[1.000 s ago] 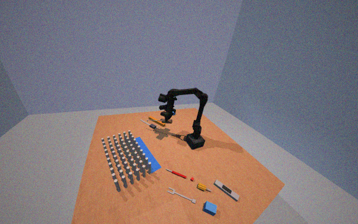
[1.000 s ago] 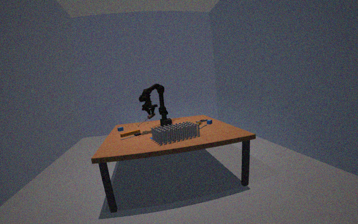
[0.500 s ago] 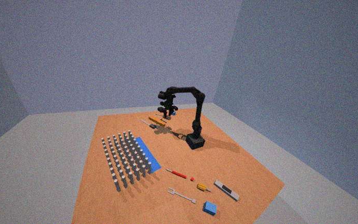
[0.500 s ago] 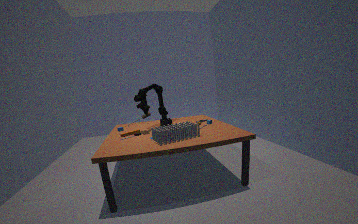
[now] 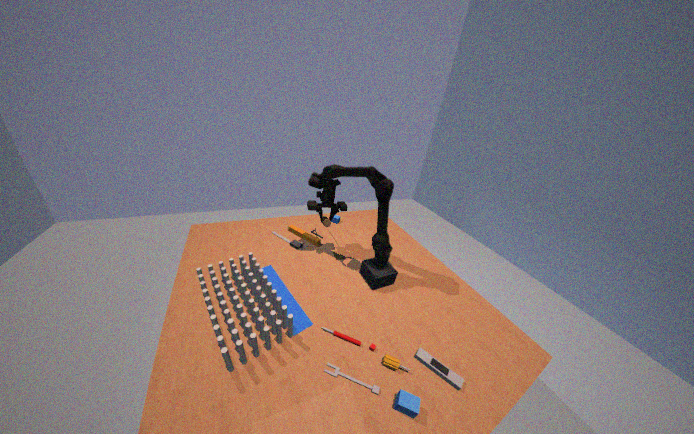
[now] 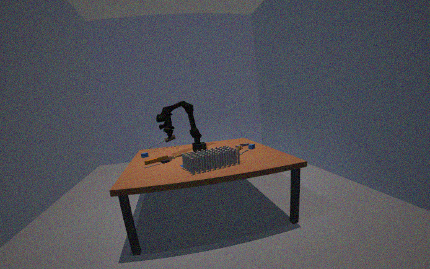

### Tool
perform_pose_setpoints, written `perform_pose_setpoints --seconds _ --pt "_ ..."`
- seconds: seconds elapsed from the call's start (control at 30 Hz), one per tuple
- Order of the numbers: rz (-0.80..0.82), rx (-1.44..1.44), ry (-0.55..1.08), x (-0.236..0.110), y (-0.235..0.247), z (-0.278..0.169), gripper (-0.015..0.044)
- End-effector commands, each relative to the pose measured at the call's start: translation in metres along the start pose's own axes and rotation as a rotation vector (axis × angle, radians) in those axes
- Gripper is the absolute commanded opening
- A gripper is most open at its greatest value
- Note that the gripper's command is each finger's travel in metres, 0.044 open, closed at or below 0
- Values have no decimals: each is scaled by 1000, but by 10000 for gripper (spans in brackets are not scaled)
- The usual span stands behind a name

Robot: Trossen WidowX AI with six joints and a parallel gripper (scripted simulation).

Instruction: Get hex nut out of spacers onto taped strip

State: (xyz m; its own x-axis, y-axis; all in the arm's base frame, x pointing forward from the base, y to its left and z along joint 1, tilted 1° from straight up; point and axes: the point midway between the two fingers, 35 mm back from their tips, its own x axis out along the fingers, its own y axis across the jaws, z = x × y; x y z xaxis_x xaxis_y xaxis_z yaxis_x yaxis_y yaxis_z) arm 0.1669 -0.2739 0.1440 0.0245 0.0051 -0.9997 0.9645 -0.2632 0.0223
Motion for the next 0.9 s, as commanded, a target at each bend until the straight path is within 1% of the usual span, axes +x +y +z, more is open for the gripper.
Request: perform_pose_setpoints --seconds 0.0,0.87 --pt "-22 147 -19 -1 -6 17 0" --pt "-98 1022 -146 -7 -58 101 0"
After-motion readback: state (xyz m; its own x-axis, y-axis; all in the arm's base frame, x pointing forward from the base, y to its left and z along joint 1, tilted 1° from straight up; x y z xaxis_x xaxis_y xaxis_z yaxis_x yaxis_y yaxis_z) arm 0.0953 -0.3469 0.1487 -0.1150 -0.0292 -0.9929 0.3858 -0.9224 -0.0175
